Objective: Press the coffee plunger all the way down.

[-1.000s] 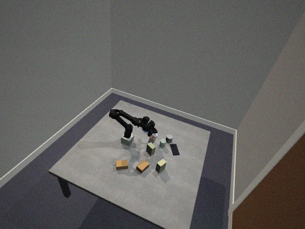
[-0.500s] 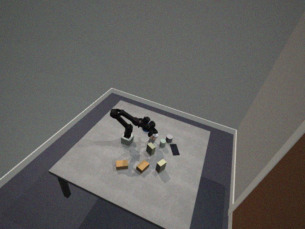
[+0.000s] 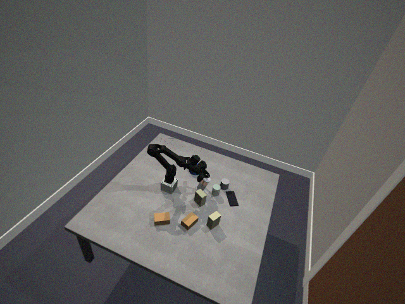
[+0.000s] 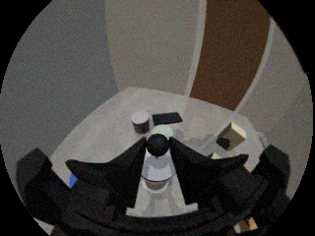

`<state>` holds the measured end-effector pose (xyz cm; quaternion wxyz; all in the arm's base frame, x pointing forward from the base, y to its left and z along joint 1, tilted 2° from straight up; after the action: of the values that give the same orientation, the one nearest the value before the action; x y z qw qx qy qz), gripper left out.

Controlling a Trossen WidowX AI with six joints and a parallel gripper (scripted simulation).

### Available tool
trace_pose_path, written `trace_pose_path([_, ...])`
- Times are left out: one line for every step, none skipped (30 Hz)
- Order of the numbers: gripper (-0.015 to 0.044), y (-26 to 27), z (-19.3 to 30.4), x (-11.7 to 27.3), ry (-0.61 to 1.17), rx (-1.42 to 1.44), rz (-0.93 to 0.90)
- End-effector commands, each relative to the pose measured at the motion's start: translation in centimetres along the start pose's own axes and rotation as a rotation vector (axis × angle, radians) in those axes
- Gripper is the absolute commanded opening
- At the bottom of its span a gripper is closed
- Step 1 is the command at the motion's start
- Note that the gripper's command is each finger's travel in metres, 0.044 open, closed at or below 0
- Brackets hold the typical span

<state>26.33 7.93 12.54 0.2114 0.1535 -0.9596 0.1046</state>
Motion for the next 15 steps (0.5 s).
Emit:
trace_pose_path([0.0120,0.09,0.64,-0.29,0.024,0.008,-0.004])
trace_pose_path([0.0120,0.08,0.62,-0.32,0.024,0.008,-0.004])
trace_pose_path([0.0120,0.08,0.61,-0.35,0.024,0.008,-0.004])
trace_pose_path([0.0120,0.08,0.60,-0.38,0.024,0.008,-0.004])
trace_pose_path([0.0120,0.08,0.59,-0.40,0.024,0.008,-0.004])
trace_pose_path([0.0120,0.07,0.57,-0.43,0.024,0.008,-0.004])
trace_pose_path([0.0120,0.07,0.55,-0.46,0.024,0.008,-0.004])
trace_pose_path([0.0120,0.06,0.54,-0.49,0.024,0.008,-0.004])
trace_pose_path([0.0120,0.06,0.53,-0.51,0.024,0.008,-0.004])
trace_pose_path([0.0120,0.06,0.52,-0.54,0.024,0.008,-0.004])
trace_pose_path([0.0120,0.06,0.51,-0.56,0.024,0.008,-0.004])
trace_pose_path([0.0120,0.05,0.49,-0.59,0.024,0.008,-0.004])
trace_pose_path([0.0120,0.05,0.47,-0.62,0.024,0.008,-0.004])
trace_pose_path([0.0120,0.05,0.46,-0.64,0.024,0.008,-0.004])
trace_pose_path([0.0120,0.04,0.46,-0.67,0.024,0.008,-0.004])
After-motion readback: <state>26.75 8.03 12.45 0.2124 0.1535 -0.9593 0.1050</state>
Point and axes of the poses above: the point midway between the two fingers, 35 mm back from their tips, its own x axis back along the fingers, its own y axis across the jaws, z = x × y, the point moved 1 cm from there along x, back along the fingers, and after that the axes turned 8 degrees about x, right-handed, at the moved point
